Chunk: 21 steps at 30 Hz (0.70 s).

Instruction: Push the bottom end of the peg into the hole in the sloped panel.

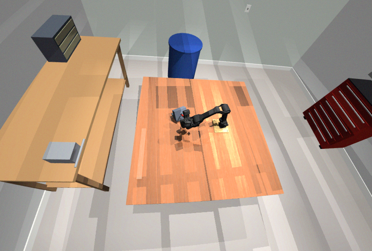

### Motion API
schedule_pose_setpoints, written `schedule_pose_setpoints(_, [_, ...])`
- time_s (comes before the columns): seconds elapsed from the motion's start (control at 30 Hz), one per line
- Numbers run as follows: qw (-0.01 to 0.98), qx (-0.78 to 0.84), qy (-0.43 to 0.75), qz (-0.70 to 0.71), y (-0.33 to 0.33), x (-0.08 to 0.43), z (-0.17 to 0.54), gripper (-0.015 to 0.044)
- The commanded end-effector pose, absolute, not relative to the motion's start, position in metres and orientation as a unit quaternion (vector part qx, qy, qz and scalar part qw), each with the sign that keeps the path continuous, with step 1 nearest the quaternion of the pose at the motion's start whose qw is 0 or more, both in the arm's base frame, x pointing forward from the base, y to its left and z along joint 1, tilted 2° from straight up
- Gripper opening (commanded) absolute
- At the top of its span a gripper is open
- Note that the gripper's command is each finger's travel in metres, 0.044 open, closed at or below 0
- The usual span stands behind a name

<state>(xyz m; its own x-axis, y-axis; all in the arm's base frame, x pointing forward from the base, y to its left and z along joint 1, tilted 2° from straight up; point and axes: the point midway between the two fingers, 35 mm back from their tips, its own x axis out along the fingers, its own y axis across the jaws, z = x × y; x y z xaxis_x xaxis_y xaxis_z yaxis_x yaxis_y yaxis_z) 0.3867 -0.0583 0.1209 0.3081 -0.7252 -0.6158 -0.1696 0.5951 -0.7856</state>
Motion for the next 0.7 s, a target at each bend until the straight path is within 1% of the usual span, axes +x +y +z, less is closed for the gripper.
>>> schedule_pose_setpoints(0.0, [0.699, -0.405, 0.555, -0.197, -0.0617, 0.3871, 0.1168, 0.0])
schedule_pose_setpoints(0.67, [0.7, -0.405, 0.553, -0.199, -0.0637, 0.3885, 0.1166, 0.0])
